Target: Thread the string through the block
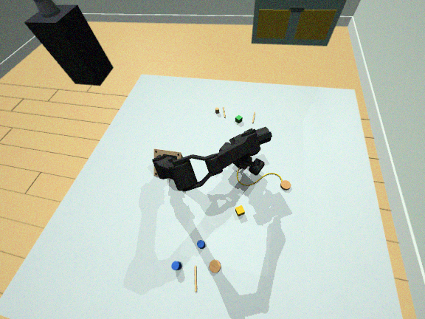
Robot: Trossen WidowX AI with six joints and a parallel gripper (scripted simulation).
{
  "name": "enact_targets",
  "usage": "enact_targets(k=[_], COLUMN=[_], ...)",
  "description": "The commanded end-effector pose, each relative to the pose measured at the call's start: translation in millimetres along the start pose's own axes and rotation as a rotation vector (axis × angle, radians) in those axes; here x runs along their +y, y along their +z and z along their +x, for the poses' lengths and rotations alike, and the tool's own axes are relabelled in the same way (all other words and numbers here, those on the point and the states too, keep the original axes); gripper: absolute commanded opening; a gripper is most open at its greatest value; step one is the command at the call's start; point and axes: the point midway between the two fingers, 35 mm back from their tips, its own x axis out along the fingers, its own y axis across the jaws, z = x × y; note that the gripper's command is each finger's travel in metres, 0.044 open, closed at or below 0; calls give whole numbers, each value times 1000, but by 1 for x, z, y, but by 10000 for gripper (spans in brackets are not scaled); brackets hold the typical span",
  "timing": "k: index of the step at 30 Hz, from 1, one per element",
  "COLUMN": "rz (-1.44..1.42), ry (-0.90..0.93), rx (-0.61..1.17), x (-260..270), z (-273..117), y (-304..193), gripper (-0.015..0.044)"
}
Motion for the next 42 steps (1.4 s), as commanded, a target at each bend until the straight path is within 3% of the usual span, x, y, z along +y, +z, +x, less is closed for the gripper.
enact_targets(k=[1,16,21,24,26,31,39,42], rz=[3,3,0,0,0,-1,3,235], ry=[4,4,-1,-1,0,2,-11,-8], rx=[-1,-1,-1,-1,-2,-3,-7,-10], x=[1,1,0,0,-1,0,1,1], z=[0,0,-1,-1,-11,-78,-76,-77], y=[8,24,20,20,21,19,22,25], gripper=[0,0,123,123,123,123,123,123])
